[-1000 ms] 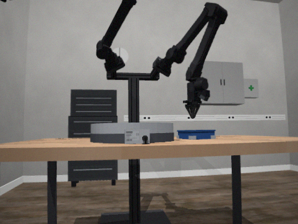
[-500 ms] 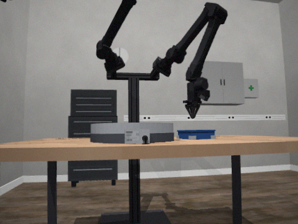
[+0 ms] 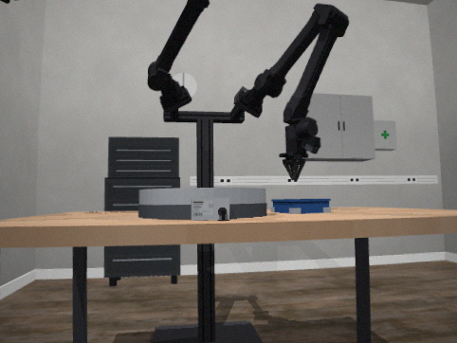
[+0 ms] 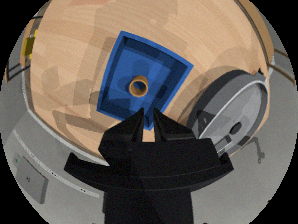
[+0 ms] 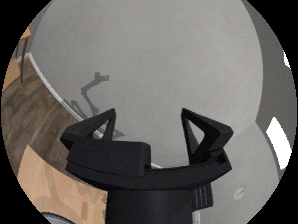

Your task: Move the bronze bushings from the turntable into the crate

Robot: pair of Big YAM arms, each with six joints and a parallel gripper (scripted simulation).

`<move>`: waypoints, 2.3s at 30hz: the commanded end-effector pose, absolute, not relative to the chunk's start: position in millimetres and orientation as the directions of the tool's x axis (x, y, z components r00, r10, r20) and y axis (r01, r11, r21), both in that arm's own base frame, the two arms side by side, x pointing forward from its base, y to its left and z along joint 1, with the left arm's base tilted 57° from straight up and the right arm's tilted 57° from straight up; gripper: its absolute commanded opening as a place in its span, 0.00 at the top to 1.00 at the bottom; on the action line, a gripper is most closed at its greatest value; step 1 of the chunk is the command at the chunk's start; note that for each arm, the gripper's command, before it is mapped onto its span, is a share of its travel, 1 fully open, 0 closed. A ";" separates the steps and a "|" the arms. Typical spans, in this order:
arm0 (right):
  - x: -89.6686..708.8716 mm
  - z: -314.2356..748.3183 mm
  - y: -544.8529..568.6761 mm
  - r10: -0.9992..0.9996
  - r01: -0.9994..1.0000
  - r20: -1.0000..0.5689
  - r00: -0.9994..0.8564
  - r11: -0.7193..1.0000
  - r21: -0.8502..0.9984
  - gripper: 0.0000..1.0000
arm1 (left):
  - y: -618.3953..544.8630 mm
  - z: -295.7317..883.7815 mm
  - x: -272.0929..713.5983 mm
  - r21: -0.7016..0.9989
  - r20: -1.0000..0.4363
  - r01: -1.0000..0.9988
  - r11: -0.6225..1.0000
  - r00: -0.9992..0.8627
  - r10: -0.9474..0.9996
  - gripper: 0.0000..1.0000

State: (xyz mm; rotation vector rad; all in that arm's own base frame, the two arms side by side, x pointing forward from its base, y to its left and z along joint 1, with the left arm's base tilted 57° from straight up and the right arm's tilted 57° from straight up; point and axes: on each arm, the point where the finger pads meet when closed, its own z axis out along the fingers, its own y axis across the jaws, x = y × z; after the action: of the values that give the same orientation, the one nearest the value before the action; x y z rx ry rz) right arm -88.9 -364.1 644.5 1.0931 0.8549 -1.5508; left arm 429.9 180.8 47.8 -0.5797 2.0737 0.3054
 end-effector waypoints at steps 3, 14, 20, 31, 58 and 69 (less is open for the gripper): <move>-92.0 674.5 -348.3 -0.375 0.967 -0.922 -0.099 -0.254 0.000 0.00 | 155.0 19.1 418.1 -0.001 -0.822 -0.504 0.864 -0.491 -0.288 0.85; -92.0 674.5 -348.3 -0.375 0.967 -0.922 -0.099 -0.254 0.000 0.00 | 99.5 -17.4 418.4 0.034 -0.821 -0.484 0.874 -0.513 -0.252 0.85; -92.0 674.5 -348.3 -0.375 0.967 -0.922 -0.099 -0.254 0.000 0.00 | 48.1 -41.2 441.8 0.045 -0.839 -0.468 0.882 -0.497 -0.221 0.85; -92.0 674.5 -348.3 -0.375 0.967 -0.922 -0.099 -0.254 0.000 0.00 | -40.7 -103.0 445.9 0.103 -0.827 -0.436 0.894 -0.537 -0.167 0.85; -92.0 674.5 -348.3 -0.375 0.967 -0.922 -0.099 -0.254 0.000 0.00 | -130.6 -176.6 453.7 0.167 -0.816 -0.429 0.888 -0.565 -0.119 0.85; -92.0 674.5 -348.3 -0.375 0.967 -0.922 -0.099 -0.254 0.000 0.00 | -136.8 -175.3 454.0 0.160 -0.821 -0.417 0.895 -0.560 -0.114 0.85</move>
State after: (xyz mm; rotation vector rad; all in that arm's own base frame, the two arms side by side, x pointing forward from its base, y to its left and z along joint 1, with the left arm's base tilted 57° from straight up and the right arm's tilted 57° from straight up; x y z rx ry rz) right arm -88.9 -364.1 644.5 1.0931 0.8549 -1.5508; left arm 461.9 -143.5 -167.8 -0.3792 2.1389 0.4060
